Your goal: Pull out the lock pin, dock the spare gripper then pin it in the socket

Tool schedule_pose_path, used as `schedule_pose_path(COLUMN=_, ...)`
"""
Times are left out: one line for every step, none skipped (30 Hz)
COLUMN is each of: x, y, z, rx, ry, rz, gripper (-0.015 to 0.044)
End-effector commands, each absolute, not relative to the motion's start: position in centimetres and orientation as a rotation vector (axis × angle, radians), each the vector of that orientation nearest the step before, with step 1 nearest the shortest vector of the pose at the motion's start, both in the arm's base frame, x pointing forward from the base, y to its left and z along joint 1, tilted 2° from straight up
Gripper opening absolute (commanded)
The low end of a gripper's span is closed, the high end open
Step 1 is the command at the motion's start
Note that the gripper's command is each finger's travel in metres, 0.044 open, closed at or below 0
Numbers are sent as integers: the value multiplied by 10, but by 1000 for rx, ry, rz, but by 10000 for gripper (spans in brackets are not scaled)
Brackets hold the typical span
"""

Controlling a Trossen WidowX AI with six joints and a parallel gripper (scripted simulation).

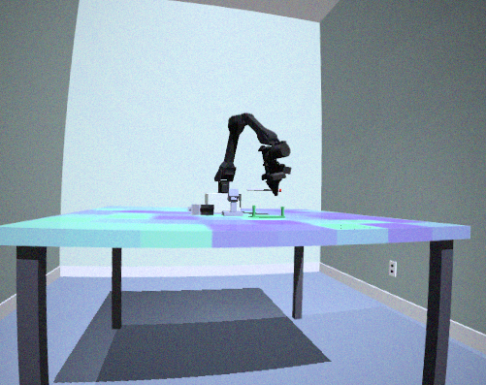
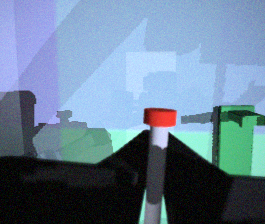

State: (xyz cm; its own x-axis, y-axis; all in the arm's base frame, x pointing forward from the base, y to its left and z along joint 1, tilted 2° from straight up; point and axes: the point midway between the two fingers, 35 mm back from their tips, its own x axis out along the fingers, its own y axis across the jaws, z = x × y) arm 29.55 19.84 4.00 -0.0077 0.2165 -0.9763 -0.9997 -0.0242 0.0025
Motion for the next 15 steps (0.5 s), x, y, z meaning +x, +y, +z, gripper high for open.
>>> schedule_pose_path(x=305, y=205, z=43, rx=-1072, ry=1027, rz=1334, gripper=0)
schedule_pose_path(x=308, y=207, z=44, rx=-1074, ry=1026, rz=1336, gripper=0)
schedule_pose_path(x=310, y=209, z=45, rx=-1076, ry=1024, rz=1338, gripper=0)
schedule_pose_path(x=313, y=210, z=45, rx=-1078, ry=1023, rz=1340, gripper=0)
schedule_pose_path(x=315, y=212, z=46, rx=-1080, ry=1022, rz=1342, gripper=0)
schedule_pose_path(x=318, y=214, z=46, rx=-1081, ry=1020, rz=1344, gripper=0)
schedule_pose_path(x=320, y=216, z=47, rx=-1083, ry=1019, rz=1346, gripper=0)
schedule_pose_path(x=323, y=218, z=47, rx=-1085, ry=1018, rz=1348, gripper=0)
schedule_pose_path(x=325, y=219, z=47, rx=-1087, ry=1016, rz=1350, gripper=0)
schedule_pose_path(x=327, y=221, z=48, rx=-1089, ry=1015, rz=1352, gripper=0)
schedule_pose_path(x=330, y=223, z=48, rx=-1091, ry=1014, rz=1354, gripper=0)
schedule_pose_path(x=332, y=225, z=49, rx=-1093, ry=1012, rz=1356, gripper=0)
schedule_pose_path(x=334, y=227, z=49, rx=-1095, ry=1011, rz=1358, gripper=0)
schedule_pose_path(x=337, y=228, z=49, rx=-1097, ry=1010, rz=1360, gripper=0)
schedule_pose_path(x=339, y=230, z=50, rx=-1098, ry=1008, rz=1362, gripper=0)
